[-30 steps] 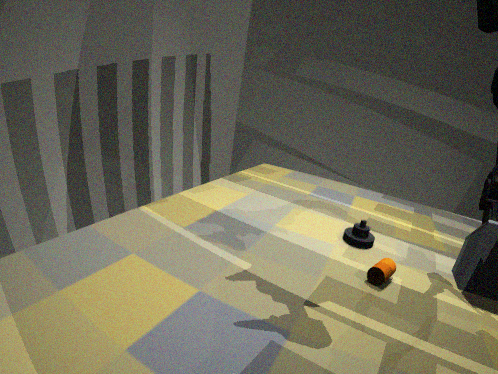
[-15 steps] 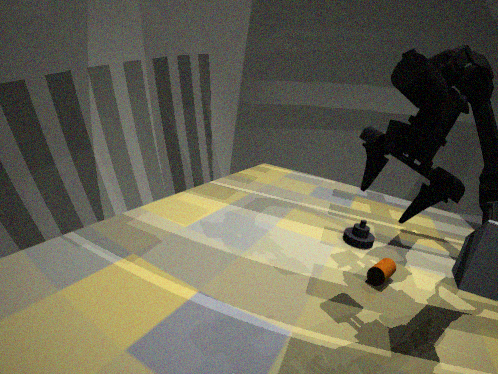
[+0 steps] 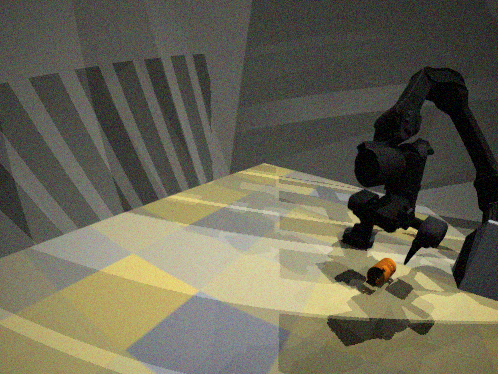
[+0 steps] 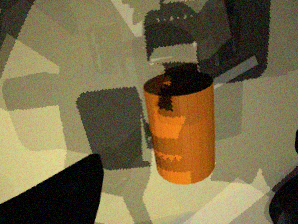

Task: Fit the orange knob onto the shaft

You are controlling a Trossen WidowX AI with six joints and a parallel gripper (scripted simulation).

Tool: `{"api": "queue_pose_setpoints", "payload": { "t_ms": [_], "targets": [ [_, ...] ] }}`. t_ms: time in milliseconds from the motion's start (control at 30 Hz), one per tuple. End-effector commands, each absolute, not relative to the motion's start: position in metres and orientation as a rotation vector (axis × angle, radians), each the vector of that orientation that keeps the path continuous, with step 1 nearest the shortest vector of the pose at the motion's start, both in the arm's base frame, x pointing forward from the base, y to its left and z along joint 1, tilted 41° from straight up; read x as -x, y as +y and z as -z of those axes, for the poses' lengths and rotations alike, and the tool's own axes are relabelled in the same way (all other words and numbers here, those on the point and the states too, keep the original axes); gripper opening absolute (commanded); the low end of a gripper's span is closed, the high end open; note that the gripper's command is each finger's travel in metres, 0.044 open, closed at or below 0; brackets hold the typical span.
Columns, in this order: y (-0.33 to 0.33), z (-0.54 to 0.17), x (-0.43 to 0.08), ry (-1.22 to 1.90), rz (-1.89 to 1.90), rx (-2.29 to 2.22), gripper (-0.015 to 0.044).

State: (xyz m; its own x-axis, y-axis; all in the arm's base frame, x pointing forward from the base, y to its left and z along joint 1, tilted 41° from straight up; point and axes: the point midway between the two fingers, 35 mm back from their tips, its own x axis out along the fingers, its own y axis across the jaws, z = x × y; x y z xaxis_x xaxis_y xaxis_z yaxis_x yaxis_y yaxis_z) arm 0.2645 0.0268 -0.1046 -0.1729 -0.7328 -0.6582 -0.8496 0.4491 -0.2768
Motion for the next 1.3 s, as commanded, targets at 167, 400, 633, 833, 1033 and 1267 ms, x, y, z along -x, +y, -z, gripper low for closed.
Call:
{"api": "queue_pose_setpoints", "payload": {
  "t_ms": [167, 400, 633, 833, 1033, 1267],
  "targets": [
    [0.016, 0.115, -0.259, 1.964, -0.201, 1.338, 0.0440],
    [0.008, 0.124, -0.258, 1.963, -0.201, 1.338, 0.0440],
    [0.001, 0.133, -0.257, 1.964, -0.200, 1.339, 0.0440],
    [-0.006, 0.140, -0.255, 1.964, -0.199, 1.339, 0.0440],
    [-0.010, 0.145, -0.254, 1.965, -0.199, 1.340, 0.0440],
    [-0.010, 0.145, -0.254, 1.965, -0.199, 1.340, 0.0256]
  ]
}}
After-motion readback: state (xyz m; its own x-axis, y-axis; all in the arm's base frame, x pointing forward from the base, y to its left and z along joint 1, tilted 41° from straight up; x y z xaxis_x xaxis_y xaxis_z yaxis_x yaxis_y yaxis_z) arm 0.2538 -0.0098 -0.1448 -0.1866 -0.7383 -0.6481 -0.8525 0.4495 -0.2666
